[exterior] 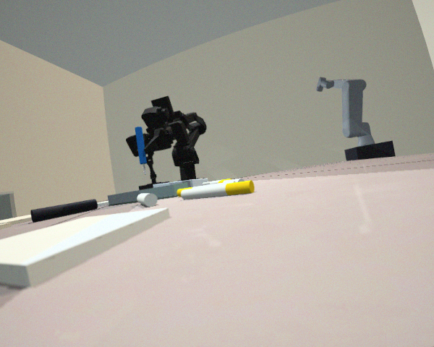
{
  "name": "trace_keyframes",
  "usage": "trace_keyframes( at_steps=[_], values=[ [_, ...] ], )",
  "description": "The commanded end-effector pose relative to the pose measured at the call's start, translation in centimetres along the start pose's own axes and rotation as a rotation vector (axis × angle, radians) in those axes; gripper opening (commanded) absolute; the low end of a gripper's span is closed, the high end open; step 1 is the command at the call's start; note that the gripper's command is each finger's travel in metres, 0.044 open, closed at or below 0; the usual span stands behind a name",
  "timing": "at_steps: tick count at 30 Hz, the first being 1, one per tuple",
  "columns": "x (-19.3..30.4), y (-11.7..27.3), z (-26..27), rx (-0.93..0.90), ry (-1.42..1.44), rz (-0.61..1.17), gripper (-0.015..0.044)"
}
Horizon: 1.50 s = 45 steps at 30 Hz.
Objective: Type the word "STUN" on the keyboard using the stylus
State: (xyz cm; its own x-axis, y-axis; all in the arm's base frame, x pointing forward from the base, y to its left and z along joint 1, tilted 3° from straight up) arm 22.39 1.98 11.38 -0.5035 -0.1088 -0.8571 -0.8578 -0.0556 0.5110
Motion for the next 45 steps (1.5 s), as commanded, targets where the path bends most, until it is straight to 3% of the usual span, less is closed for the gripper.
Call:
trace_keyframes(
  at_steps=[1,8,11,12,45],
  values=[
    [1.0,-0.6,0.1,0.003,0.006,0.002,0.0],
    [2.6,-1.4,0.3,0.003,0.006,0.002,0.0],
    [2.7,-1.5,0.3,0.003,0.006,0.002,0.0079],
    [2.7,-1.5,0.2,0.003,0.006,0.002,0.0081],
    [4.2,-2.5,0.4,0.003,0.006,0.002,0.0081]
  ],
)
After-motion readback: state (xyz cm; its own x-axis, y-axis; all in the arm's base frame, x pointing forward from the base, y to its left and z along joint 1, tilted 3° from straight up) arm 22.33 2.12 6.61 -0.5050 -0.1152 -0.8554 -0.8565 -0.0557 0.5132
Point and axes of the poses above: the point midway between the two fingers, 35 mm back from their tips, its own y axis back along the fingers, its own z axis across the jaws, x = y × z, the point moved 2 cm from there along y, back along the fingers, and after that the axes turned 7 degrees about y, right-handed, at the moved point
